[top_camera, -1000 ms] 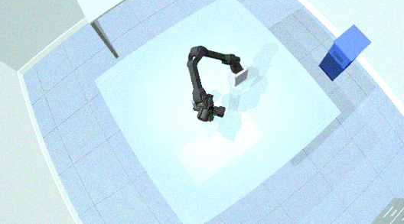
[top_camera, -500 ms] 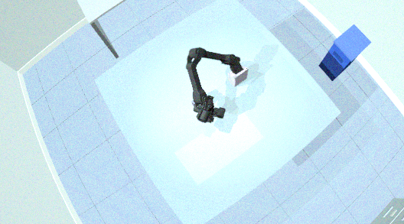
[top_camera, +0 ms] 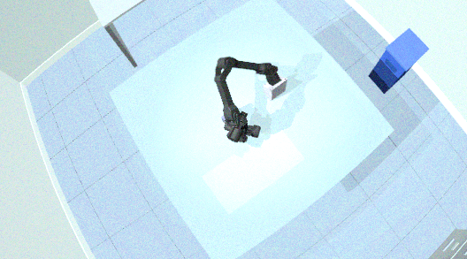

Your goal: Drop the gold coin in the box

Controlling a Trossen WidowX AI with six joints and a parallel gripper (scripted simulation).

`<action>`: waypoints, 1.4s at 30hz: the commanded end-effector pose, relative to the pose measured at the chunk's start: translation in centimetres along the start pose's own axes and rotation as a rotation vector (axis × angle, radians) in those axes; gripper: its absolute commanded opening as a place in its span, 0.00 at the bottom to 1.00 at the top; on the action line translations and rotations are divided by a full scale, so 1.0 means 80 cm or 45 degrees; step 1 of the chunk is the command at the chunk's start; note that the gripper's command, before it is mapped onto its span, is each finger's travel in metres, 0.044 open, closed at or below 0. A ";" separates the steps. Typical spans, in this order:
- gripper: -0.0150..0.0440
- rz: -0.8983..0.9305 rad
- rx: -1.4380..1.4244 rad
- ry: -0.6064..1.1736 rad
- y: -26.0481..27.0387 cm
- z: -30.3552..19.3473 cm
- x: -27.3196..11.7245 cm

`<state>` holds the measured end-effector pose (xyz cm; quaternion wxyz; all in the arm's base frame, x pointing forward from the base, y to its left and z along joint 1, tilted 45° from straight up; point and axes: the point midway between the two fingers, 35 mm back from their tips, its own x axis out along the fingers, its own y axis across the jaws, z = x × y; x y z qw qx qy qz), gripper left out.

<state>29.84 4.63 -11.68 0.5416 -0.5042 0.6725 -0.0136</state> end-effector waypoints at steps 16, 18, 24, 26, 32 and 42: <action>0.25 -0.001 -0.017 0.016 0.003 -0.005 0.006; 0.25 -0.001 -0.017 0.016 0.003 -0.005 0.005; 0.25 0.002 -0.018 0.014 0.002 -0.002 -0.010; 0.25 0.002 -0.018 0.013 0.002 -0.001 -0.017; 0.25 0.004 -0.018 0.011 0.002 0.001 -0.035; 0.25 0.006 -0.018 0.010 0.002 0.002 -0.067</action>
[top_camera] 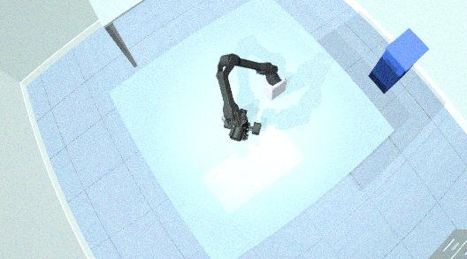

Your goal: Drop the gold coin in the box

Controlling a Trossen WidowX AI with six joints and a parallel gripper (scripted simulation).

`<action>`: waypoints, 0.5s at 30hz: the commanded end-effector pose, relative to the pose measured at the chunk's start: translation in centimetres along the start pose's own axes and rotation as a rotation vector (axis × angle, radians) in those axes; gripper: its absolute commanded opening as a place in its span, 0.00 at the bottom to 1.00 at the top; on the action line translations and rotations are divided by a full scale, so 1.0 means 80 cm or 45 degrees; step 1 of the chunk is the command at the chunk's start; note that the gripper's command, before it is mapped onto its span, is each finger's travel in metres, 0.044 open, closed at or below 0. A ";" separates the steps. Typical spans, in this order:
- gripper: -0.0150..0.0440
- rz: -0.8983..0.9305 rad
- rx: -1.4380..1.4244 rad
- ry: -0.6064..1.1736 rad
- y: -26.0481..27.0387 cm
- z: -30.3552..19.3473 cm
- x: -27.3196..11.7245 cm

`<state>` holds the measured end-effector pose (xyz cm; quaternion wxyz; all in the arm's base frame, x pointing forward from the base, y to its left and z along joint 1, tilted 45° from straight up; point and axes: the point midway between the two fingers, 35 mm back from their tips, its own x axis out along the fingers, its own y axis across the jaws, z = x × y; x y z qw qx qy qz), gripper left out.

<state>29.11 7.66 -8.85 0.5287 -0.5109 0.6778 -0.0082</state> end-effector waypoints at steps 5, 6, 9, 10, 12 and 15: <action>0.25 0.004 0.017 -0.012 -0.002 0.002 -0.031; 0.25 0.004 0.017 -0.012 -0.002 0.002 -0.034; 0.25 0.004 0.017 -0.011 -0.002 0.001 -0.044; 0.25 0.004 0.017 -0.011 -0.002 0.000 -0.047; 0.25 0.003 0.018 -0.011 -0.002 -0.001 -0.053; 0.25 0.003 0.018 -0.010 -0.002 -0.002 -0.061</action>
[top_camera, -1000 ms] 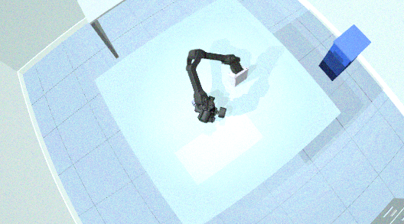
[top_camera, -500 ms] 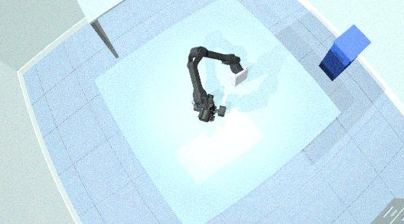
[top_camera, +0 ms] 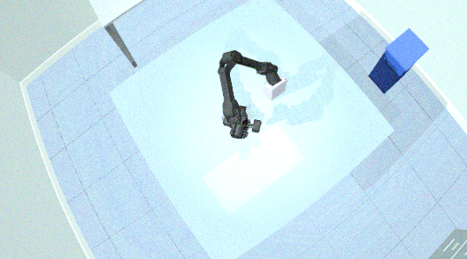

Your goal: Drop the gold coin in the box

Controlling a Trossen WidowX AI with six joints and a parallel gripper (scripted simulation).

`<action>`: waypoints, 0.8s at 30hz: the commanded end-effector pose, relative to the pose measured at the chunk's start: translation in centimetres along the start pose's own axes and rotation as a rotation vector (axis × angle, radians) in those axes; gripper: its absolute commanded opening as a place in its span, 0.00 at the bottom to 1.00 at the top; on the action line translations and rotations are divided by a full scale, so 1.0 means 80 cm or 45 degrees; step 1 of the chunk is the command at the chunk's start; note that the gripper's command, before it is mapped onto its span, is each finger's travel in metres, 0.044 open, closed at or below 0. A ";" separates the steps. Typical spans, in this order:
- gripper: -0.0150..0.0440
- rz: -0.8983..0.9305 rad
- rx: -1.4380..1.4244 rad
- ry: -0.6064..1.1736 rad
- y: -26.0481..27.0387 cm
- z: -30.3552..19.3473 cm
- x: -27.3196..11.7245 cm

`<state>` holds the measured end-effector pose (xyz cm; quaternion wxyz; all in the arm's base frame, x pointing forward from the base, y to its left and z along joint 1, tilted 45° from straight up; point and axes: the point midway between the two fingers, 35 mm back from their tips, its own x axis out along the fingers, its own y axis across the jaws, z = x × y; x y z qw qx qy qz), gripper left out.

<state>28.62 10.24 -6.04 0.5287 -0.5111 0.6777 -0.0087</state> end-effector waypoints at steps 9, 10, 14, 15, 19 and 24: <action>0.25 0.005 0.252 -0.010 -0.004 0.003 -0.014; 0.25 0.005 0.295 -0.010 -0.004 0.003 -0.014; 0.25 0.006 0.468 -0.010 -0.006 0.005 -0.015; 0.25 0.006 0.511 -0.010 -0.006 0.005 -0.015; 0.25 0.006 0.653 -0.009 -0.008 0.006 -0.016; 0.25 0.006 0.660 -0.009 -0.008 0.006 -0.016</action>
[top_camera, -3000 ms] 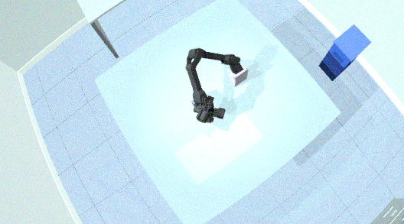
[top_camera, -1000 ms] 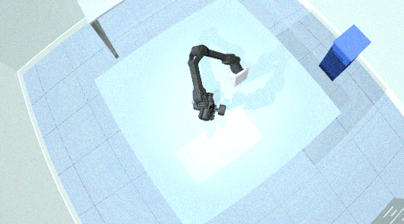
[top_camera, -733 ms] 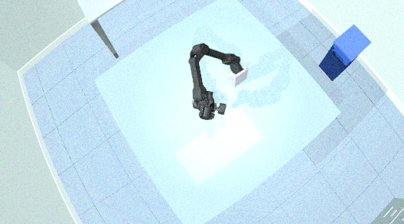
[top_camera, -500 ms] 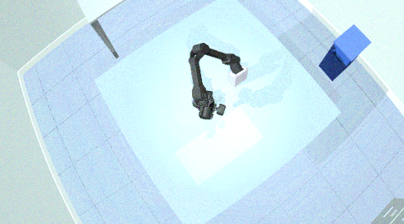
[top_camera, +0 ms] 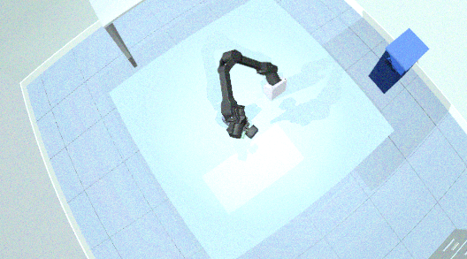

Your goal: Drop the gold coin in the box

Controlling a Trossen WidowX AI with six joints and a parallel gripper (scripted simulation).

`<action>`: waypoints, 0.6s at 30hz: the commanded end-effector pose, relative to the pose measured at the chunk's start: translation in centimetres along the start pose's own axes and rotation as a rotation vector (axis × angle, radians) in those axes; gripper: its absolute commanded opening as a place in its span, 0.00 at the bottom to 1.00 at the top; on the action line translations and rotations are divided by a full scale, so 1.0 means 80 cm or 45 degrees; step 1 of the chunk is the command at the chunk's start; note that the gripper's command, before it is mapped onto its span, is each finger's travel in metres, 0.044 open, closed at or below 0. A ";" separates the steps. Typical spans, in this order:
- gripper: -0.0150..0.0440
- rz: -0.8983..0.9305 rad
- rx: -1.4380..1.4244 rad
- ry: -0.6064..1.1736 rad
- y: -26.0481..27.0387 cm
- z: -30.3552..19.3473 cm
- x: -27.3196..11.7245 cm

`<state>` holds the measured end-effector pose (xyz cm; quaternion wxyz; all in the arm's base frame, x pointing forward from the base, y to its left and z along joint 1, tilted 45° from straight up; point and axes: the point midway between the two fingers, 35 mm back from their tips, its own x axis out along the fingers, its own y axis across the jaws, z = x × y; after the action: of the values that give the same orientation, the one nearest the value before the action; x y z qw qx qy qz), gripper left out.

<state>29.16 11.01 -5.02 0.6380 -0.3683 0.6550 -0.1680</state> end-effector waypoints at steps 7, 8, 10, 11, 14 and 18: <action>0.25 0.002 0.044 -0.001 -0.011 0.002 -0.001; 0.25 0.003 0.044 -0.001 -0.015 0.002 -0.001; 0.25 0.003 0.043 -0.001 -0.021 0.001 -0.001; 0.25 0.003 0.043 -0.001 -0.025 0.001 -0.002; 0.25 0.003 0.043 -0.001 -0.034 0.000 -0.002; 0.25 0.003 0.043 -0.001 -0.048 -0.001 -0.002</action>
<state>30.16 9.47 -2.95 0.6486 -0.3532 0.6504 -0.1776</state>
